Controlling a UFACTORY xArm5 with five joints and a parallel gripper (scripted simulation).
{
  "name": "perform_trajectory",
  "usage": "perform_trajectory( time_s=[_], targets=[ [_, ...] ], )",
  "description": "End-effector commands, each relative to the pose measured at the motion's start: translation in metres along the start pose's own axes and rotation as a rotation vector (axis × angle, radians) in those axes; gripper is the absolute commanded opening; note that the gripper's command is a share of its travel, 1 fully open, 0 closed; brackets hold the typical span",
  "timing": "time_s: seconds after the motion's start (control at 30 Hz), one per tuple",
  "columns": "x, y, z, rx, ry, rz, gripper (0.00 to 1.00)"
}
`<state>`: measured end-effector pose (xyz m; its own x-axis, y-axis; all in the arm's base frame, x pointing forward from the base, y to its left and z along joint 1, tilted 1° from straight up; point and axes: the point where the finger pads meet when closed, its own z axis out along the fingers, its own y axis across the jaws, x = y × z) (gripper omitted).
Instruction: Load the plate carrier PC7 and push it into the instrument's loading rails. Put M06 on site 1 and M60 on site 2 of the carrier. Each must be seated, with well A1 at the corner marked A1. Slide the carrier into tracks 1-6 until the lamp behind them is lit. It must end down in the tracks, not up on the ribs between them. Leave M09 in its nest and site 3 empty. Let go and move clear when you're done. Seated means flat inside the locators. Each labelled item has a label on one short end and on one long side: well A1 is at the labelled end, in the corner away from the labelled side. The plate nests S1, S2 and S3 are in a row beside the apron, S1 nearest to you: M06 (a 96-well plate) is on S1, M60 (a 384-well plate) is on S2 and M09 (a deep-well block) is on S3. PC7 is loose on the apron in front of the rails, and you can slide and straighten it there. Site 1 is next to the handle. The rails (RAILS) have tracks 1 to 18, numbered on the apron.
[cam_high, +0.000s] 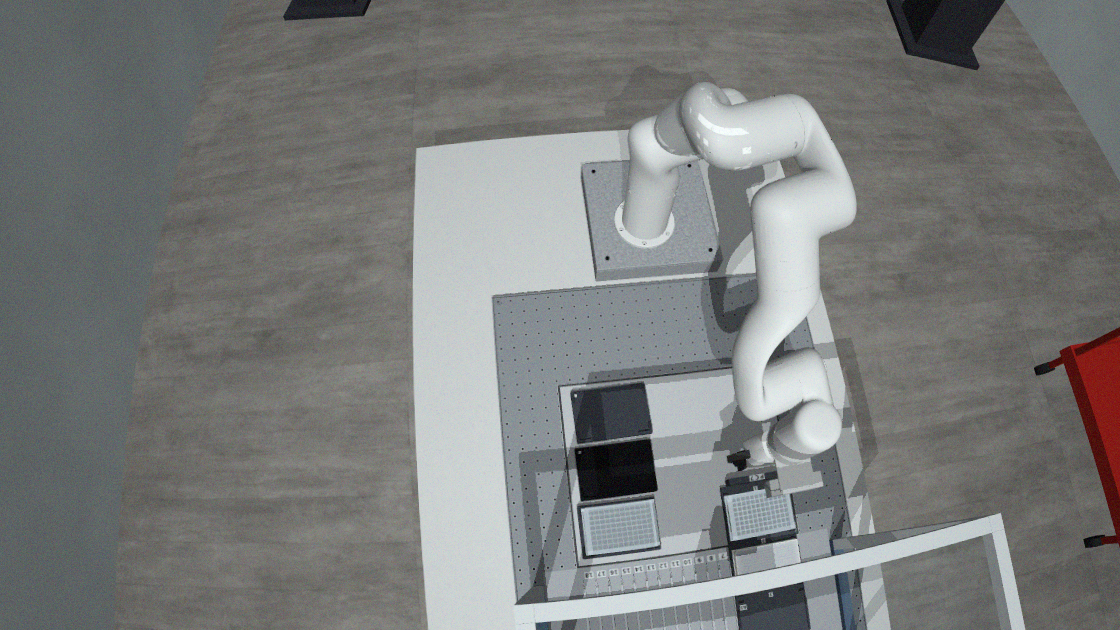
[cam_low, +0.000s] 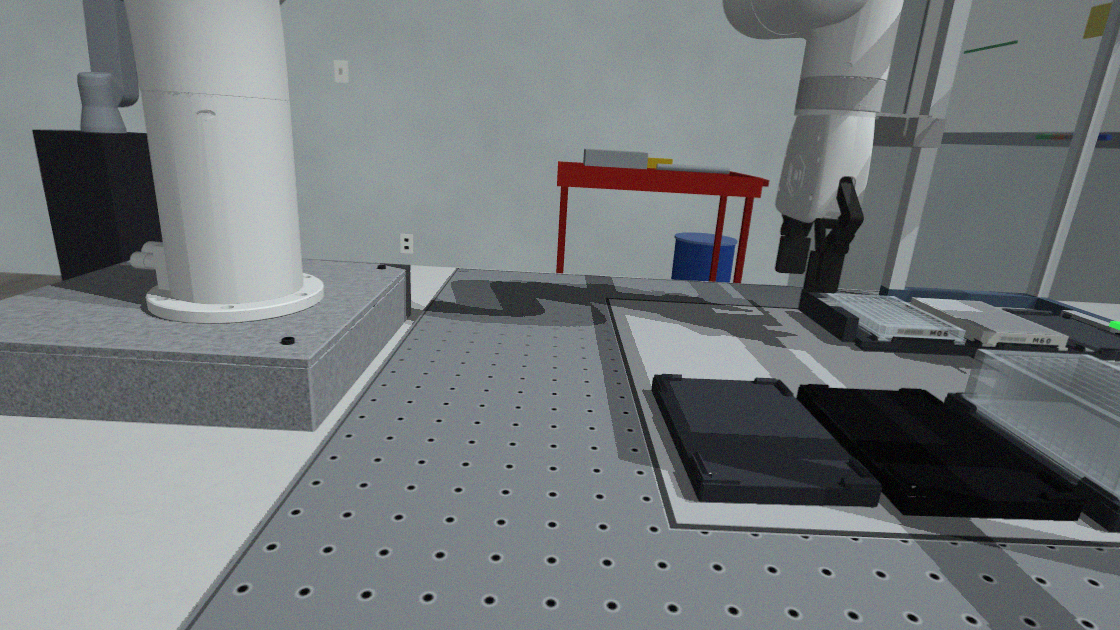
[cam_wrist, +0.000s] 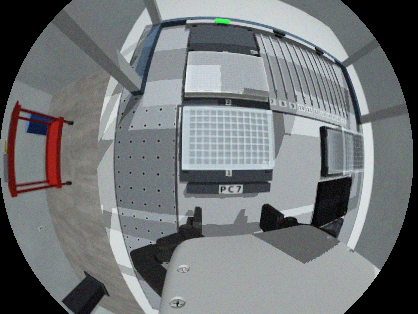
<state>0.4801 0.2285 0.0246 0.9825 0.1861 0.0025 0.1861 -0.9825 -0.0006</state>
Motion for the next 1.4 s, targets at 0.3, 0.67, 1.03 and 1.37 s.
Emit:
perform_trajectory(
  time_s=[0.3, 0.67, 1.03, 1.37],
  targets=[
    [0.001, -0.001, -0.022, 0.001, 0.004, 0.0, 0.81],
    [0.001, -0.001, -0.037, 0.001, 0.004, 0.0, 0.81],
    [0.001, -0.001, -0.055, 0.001, 0.004, 0.0, 0.81],
    [0.001, -0.001, -0.069, 0.001, 0.004, 0.0, 0.81]
  ],
)
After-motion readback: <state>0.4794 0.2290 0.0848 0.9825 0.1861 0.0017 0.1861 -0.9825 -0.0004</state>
